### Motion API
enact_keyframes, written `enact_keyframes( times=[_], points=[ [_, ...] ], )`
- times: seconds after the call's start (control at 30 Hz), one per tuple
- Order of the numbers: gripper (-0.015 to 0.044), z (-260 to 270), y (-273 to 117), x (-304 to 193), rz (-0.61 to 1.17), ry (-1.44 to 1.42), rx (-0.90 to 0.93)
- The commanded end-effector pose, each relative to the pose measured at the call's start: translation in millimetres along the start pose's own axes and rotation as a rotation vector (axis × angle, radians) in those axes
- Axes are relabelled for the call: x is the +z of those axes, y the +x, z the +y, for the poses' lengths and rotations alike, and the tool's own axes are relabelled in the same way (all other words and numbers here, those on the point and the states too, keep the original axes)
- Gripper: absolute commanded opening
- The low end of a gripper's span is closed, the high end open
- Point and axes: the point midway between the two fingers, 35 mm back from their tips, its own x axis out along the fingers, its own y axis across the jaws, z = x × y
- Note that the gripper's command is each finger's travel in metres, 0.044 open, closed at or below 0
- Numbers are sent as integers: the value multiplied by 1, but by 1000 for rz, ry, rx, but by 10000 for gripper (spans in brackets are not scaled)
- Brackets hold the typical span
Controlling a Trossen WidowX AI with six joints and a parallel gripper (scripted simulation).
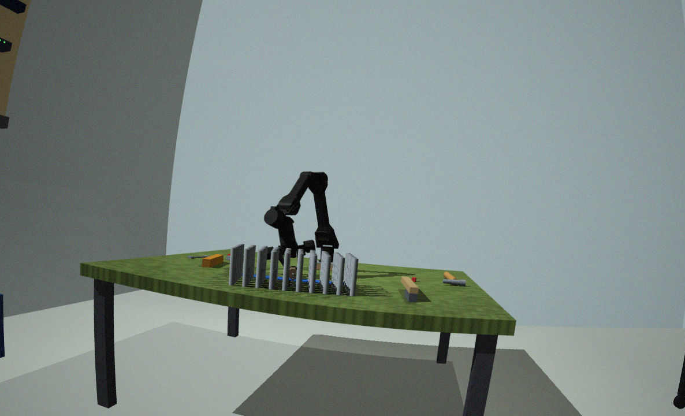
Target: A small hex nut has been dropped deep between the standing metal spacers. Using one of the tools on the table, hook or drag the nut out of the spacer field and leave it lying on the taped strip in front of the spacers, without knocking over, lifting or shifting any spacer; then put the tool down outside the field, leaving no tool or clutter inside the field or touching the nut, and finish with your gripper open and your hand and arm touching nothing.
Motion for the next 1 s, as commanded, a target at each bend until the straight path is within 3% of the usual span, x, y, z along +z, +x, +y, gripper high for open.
enact_keyframes(
  times=[0.0, 0.97],
  points=[
    [0, 1, 0, 1, 1, 1, 4],
    [0, 0, -7, 18, -4, 0, 3]
  ],
)
